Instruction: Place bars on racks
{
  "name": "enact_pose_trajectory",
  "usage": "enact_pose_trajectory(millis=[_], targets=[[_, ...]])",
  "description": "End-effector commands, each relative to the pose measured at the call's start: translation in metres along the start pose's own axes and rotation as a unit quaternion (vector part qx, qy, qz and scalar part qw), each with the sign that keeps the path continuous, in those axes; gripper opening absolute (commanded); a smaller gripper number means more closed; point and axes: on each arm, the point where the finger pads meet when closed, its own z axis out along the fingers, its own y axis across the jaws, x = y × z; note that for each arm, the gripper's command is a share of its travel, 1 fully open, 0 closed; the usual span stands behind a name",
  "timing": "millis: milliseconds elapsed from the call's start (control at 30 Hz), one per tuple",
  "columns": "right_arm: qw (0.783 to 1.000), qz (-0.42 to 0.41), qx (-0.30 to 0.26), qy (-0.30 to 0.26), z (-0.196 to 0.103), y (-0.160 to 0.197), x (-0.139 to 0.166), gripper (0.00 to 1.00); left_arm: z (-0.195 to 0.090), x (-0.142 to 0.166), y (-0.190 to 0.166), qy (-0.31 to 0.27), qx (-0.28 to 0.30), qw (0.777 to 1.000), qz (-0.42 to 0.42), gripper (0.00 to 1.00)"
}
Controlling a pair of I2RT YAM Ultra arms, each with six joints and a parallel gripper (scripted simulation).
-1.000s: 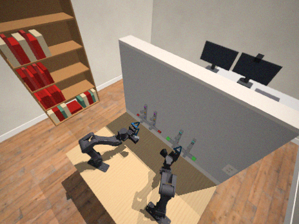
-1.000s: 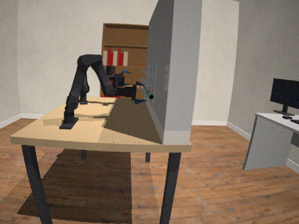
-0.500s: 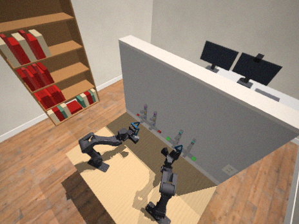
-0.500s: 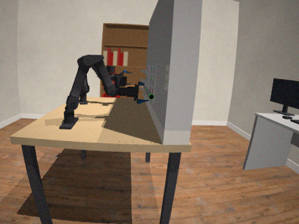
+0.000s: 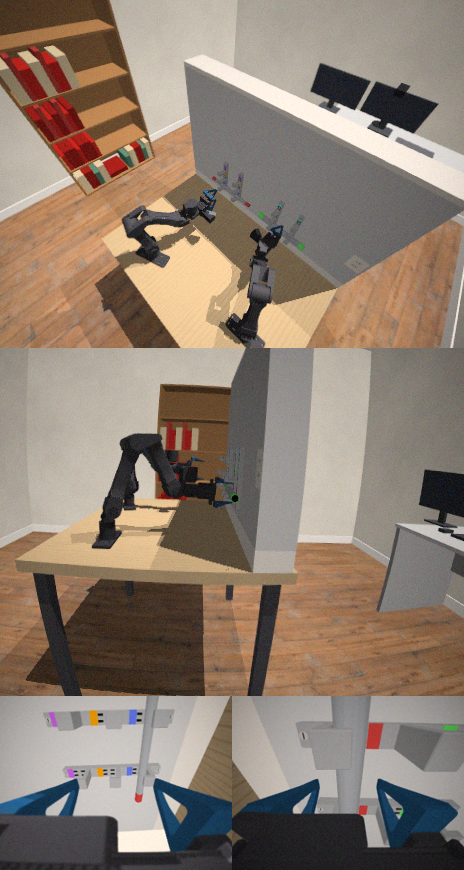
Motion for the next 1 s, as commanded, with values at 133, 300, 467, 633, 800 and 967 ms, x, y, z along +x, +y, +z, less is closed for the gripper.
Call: enact_pose_trajectory(millis=[133, 300, 467, 633, 800, 967], targets=[[1.000, 0.007, 0.008, 0.002, 0.0062, -0.0101, 0.0011, 0.46, 0.0009, -0.0017, 0.0146, 0.001, -0.021, 1.000, -0.007, 1.00], [1.000, 0.007, 0.008, 0.002, 0.0060, -0.0106, 0.0014, 0.12, 0.0009, -0.0017, 0.0146, 0.001, -0.021, 1.000, -0.007, 1.00], [1.000, 0.007, 0.008, 0.002, 0.0058, -0.0108, 0.0015, 0.00, 0.0009, -0.0017, 0.0146, 0.001, -0.021, 1.000, -0.007, 1.00], [1.000, 0.007, 0.008, 0.002, 0.0048, -0.0108, 0.0015, 0.00, 0.0009, -0.0017, 0.0146, 0.001, -0.021, 1.000, -0.007, 1.00], [1.000, 0.007, 0.008, 0.002, 0.0038, -0.0108, 0.0015, 0.00, 0.0009, -0.0017, 0.0146, 0.001, -0.021, 1.000, -0.007, 1.00], [1.000, 0.007, 0.008, 0.002, 0.0030, -0.0107, 0.0015, 0.00, 0.0009, -0.0017, 0.0146, 0.001, -0.021, 1.000, -0.007, 1.00]])
